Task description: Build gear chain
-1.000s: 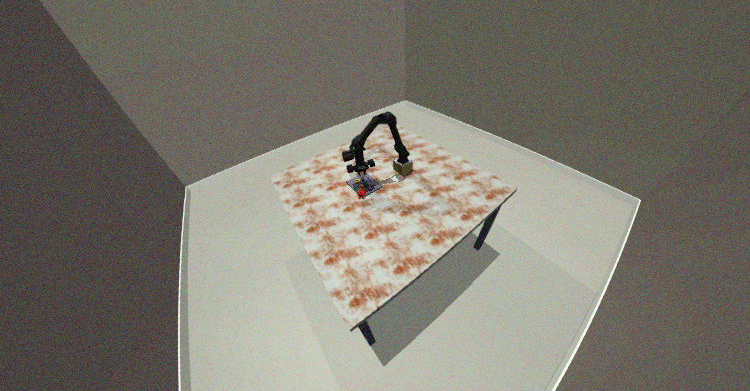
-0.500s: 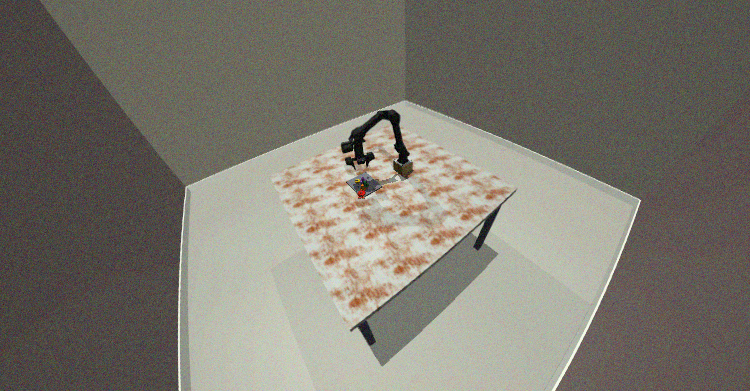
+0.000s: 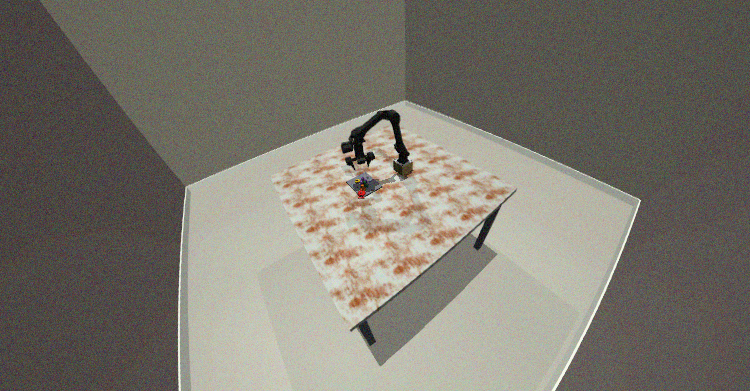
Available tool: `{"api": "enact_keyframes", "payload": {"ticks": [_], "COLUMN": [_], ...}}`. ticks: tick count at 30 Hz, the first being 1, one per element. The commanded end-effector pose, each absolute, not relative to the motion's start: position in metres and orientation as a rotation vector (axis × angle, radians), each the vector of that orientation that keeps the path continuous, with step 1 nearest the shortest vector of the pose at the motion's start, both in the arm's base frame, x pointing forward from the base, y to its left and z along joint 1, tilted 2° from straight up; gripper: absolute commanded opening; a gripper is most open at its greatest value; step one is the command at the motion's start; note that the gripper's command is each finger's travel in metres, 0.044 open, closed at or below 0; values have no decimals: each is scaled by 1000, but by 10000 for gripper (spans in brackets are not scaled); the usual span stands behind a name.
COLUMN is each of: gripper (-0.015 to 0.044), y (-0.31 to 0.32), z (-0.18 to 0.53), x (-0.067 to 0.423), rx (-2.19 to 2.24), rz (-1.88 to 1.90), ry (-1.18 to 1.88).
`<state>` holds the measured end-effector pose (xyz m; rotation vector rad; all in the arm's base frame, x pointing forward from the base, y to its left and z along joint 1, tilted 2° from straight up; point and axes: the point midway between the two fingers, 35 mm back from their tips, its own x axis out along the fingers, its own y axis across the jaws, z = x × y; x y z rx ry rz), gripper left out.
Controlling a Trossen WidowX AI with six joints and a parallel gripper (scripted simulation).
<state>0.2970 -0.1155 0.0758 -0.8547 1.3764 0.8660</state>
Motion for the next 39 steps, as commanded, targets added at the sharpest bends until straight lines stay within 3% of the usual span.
{"api": "enact_keyframes", "payload": {"ticks": [1,28,39], "gripper": [440,440,440], "y": [-115,-113,33], "z": [76,76,99], "x": [296,297,313], "rx": [-856,-856,-878], "rz": [870,870,935], "ry": [1377,1376,1326]}}
